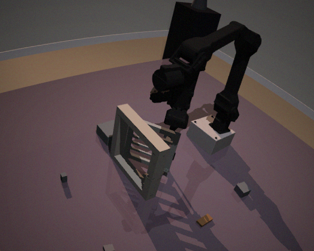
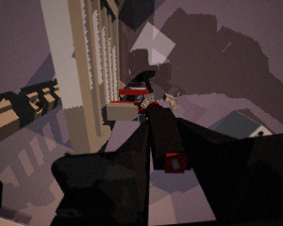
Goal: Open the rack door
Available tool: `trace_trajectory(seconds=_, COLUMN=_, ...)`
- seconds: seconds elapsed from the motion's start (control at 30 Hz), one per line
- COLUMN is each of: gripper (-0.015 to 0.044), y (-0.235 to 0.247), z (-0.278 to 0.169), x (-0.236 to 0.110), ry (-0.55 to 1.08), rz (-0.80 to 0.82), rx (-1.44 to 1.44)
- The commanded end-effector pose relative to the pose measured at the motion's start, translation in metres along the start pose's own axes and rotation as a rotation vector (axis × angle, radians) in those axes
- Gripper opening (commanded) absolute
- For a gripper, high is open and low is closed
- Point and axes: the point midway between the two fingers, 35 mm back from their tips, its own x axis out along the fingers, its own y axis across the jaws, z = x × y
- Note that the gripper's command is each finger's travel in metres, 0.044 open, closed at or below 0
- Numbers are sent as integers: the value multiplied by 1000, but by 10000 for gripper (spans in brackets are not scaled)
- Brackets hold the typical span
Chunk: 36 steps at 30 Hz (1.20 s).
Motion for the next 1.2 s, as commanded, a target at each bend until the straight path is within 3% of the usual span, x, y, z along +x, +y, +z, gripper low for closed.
trace_trajectory(seconds=0.0, gripper=14, y=-6, z=2, x=0, ry=-6, rz=3, rx=-72)
trace_trajectory(seconds=1.17, gripper=14, y=-61, z=36, x=0, ry=-8, rz=-4, rx=-584)
